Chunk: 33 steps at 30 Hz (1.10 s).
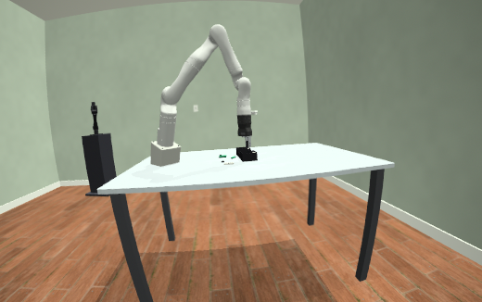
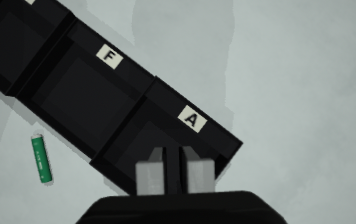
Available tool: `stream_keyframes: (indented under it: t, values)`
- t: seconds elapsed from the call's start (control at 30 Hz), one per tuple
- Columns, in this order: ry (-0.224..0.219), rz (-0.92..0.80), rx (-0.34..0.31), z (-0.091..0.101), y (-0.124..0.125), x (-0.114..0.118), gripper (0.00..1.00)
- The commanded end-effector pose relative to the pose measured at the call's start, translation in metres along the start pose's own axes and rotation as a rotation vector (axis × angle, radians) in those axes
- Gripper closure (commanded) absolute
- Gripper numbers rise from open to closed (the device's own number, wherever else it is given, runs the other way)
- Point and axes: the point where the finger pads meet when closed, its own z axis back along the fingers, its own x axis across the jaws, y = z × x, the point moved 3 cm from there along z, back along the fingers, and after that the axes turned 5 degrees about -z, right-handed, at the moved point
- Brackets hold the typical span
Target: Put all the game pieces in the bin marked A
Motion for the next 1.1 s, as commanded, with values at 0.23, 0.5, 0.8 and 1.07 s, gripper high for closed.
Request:
stream_keyframes:
  t: [0.23,0.5,0.8,1.07]
  values:
    - [-0.006,-0.431,0.001,0.001,0.004,-0.007,0.69]
    - [-0.006,-0.655,0.002,0.001,0.004,-0.007,0.69]
    - [-0.006,-0.655,0.002,-0.007,0.004,-0.007,0.69]
    - [-0.006,-0.655,0.002,-0.023,0.004,-0.007,0.69]
